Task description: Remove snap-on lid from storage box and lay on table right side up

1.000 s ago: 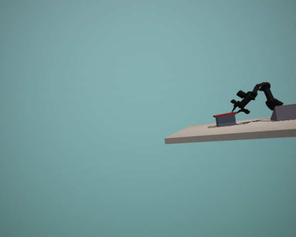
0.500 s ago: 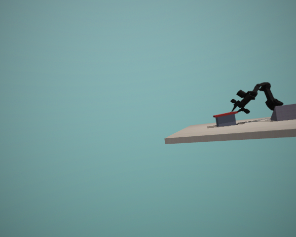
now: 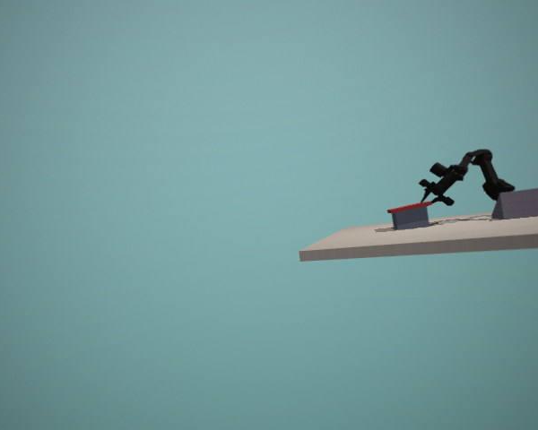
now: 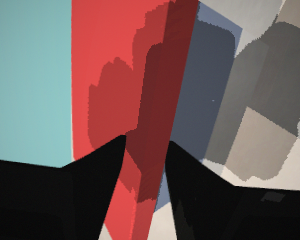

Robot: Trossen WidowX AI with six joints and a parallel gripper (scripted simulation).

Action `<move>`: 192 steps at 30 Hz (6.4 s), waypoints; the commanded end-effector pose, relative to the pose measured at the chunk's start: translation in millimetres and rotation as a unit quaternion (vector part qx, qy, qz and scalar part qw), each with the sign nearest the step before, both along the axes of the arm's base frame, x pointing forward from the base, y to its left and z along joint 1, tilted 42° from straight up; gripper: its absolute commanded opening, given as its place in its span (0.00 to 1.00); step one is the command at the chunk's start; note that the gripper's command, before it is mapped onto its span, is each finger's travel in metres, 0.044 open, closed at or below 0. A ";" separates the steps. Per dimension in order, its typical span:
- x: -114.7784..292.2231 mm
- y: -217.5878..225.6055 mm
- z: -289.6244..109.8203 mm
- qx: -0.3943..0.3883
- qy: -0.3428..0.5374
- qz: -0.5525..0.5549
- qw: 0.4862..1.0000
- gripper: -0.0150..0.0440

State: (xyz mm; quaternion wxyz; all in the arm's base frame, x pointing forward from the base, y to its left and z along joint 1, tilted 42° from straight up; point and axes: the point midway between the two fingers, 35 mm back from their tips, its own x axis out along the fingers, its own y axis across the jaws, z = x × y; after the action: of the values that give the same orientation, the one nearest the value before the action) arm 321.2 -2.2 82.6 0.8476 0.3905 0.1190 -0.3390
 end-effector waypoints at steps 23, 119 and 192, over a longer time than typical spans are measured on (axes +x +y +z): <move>2.4 -0.3 0.0 0.000 0.000 0.000 1.000 0.25; 13.9 23.7 28.7 0.002 -0.001 0.004 1.000 0.25; 41.6 85.4 99.8 0.003 0.000 0.004 1.000 0.25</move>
State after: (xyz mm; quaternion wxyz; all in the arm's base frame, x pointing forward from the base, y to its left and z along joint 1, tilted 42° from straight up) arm 361.2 77.1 177.4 0.8476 0.3896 0.1240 -0.3383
